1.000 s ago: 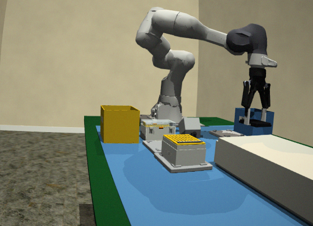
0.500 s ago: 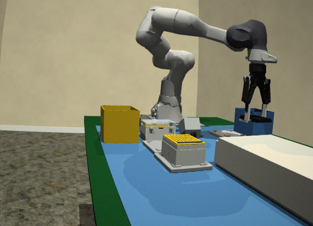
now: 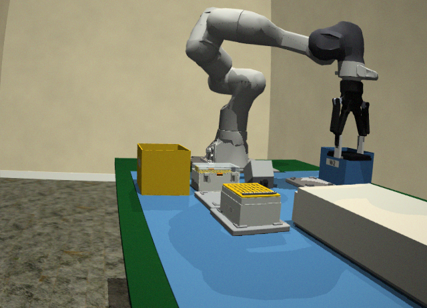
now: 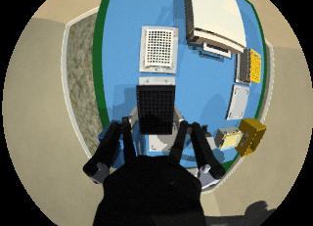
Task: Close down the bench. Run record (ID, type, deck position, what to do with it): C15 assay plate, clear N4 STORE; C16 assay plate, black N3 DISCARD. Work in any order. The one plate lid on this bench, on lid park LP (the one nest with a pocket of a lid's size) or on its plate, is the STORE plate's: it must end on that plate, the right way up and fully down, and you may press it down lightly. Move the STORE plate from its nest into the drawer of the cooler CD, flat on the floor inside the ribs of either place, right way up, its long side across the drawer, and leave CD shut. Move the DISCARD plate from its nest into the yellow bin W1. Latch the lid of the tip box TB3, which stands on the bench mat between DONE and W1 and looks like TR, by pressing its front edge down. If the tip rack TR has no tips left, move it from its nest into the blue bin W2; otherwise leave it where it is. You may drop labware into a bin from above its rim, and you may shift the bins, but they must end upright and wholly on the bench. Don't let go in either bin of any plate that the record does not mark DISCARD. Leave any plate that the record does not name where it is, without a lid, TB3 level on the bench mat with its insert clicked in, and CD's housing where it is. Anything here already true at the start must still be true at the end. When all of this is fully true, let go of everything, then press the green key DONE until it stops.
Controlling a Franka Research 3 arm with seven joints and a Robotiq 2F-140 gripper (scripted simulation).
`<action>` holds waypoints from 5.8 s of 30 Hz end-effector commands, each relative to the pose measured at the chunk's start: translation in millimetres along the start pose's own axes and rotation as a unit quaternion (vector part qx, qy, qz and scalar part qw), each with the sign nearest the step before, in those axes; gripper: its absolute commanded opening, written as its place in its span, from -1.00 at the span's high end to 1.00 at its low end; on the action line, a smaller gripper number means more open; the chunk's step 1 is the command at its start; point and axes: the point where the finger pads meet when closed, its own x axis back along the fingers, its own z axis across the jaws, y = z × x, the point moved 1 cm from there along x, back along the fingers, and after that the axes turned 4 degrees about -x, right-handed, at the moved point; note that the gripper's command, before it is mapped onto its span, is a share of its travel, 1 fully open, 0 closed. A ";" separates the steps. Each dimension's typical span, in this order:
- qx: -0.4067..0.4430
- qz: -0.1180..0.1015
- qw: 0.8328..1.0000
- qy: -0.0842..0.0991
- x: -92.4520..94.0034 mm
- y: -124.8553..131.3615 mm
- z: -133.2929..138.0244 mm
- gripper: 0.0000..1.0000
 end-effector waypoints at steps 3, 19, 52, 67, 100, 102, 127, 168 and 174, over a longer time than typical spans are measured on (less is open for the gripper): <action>0.002 -0.002 1.000 0.002 7.4 0.7 2.0 1.00; 0.002 -0.002 1.000 0.002 24.1 0.6 1.9 1.00; -0.009 -0.002 1.000 0.002 24.3 12.8 45.6 1.00; -0.009 -0.002 1.000 0.002 24.4 22.2 79.0 1.00; -0.009 -0.002 1.000 0.002 24.8 43.1 153.4 1.00; -0.009 -0.002 1.000 0.002 24.8 44.5 158.6 1.00; -0.009 -0.002 1.000 0.002 25.1 61.0 217.6 1.00; -0.009 -0.002 1.000 0.002 25.5 86.2 307.5 1.00; -0.009 -0.002 1.000 0.002 25.6 90.6 322.9 1.00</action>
